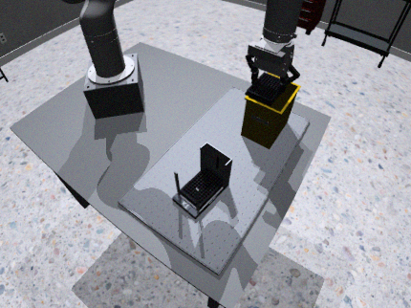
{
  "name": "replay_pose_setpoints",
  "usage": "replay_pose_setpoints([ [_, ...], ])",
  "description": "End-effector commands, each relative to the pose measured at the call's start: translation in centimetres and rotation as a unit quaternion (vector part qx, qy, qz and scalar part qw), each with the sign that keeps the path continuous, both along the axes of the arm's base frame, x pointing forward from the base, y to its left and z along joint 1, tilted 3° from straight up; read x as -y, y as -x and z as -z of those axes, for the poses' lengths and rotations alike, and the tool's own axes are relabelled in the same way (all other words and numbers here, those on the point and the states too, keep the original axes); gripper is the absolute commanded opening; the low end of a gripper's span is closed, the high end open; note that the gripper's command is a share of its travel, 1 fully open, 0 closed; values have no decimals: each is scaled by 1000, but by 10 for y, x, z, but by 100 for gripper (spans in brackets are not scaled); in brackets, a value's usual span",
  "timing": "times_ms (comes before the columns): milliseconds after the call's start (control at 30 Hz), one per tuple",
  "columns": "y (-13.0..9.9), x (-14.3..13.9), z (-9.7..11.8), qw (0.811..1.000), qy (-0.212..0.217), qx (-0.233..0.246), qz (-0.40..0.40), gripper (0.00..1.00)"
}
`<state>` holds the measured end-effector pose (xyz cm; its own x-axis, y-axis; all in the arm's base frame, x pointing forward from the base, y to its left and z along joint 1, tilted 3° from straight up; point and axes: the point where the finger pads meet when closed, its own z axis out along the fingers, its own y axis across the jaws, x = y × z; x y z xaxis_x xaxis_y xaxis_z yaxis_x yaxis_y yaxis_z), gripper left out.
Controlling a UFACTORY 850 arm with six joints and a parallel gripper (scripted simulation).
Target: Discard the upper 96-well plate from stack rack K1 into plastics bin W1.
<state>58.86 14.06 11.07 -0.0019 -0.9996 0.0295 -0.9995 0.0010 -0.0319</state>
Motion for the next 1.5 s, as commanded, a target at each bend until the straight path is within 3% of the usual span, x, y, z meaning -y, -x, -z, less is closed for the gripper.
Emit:
replay_pose_setpoints([
  [0,-3,-16,0,1000,0,1,0,0],
  [567,-8,-64,4,1000,0,1,0,0],
  [1467,-8,-64,4,1000,0,1,0,0],
])
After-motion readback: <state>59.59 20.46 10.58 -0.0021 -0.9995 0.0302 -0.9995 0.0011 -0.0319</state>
